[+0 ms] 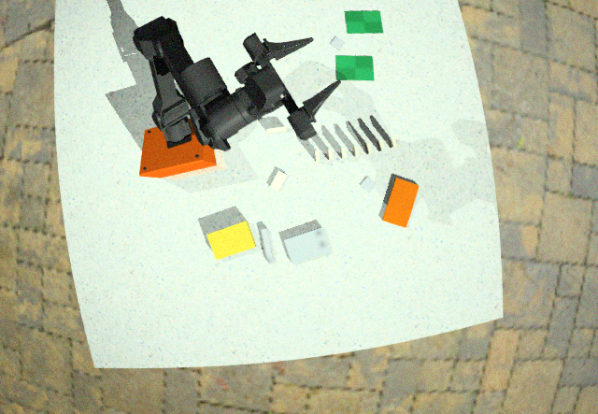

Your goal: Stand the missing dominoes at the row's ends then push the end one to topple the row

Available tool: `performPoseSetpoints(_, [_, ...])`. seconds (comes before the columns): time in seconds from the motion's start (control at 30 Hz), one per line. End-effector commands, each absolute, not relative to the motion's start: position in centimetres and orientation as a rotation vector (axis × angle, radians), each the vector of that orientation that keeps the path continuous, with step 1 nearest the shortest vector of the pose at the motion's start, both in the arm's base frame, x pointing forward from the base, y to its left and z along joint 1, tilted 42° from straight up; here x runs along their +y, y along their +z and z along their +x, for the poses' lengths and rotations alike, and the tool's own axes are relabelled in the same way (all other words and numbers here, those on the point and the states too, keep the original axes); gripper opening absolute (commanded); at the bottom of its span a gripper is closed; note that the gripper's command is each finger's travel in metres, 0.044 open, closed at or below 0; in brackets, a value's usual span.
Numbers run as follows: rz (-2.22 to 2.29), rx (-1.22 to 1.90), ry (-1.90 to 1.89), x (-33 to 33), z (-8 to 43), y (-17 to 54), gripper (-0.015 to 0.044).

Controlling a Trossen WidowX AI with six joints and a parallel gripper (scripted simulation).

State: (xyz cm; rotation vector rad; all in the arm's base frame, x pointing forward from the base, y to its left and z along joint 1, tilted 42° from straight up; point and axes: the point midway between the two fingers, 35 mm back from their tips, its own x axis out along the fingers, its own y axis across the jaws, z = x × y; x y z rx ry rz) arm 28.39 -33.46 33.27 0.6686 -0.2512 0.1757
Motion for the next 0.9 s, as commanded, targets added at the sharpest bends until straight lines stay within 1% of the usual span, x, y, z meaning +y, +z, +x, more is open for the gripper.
performPoseSetpoints(0.0, [0.671,-0.249,0.173,-33.5,28.5,33.1,0.0426])
performPoseSetpoints(0.03, [0.678,-0.243,0.165,-33.7,28.8,32.6,0.0440])
performPoseSetpoints(0.23, [0.679,-0.148,0.037,-35.7,32.2,26.0,0.0440])
performPoseSetpoints(0.47, [0.546,0.090,-0.106,-36.3,35.1,15.7,0.0440])
performPoseSetpoints(0.67, [0.389,0.401,-0.099,-33.6,35.7,6.0,0.0440])
performPoseSetpoints(0.87, [0.238,0.686,0.046,-29.0,34.2,-1.4,0.0440])
